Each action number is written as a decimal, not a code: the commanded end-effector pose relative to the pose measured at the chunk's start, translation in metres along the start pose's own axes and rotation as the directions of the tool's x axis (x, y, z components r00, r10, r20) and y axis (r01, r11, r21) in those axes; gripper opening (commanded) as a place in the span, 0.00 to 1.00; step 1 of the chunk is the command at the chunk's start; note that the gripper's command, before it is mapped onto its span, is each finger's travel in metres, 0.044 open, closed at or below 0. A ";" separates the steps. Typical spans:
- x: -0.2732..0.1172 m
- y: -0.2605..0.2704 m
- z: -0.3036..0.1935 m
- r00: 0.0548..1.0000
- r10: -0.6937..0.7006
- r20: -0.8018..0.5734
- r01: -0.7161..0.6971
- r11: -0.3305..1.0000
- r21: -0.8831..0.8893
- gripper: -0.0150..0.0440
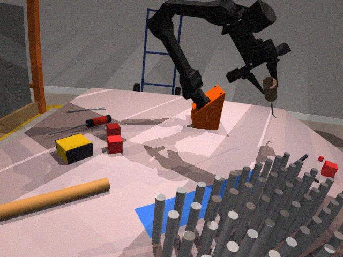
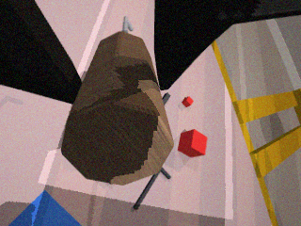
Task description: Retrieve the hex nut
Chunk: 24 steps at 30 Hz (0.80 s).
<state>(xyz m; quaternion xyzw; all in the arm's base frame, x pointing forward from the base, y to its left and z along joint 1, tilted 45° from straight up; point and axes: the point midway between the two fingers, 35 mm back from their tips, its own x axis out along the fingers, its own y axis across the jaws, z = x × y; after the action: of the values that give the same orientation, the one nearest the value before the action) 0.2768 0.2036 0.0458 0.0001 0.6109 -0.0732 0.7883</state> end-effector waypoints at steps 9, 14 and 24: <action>0.011 0.036 -0.019 1.000 -0.001 0.005 0.003 0.909 -0.417 0.25; 0.016 0.049 -0.028 1.000 -0.005 0.004 0.006 0.823 -0.568 0.25; 0.027 0.073 -0.051 1.000 -0.013 0.002 0.009 0.582 -0.813 0.25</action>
<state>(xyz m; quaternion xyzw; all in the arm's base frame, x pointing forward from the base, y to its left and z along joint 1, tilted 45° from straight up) 0.2466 0.2660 0.0047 -0.3212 0.5937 0.1741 0.7170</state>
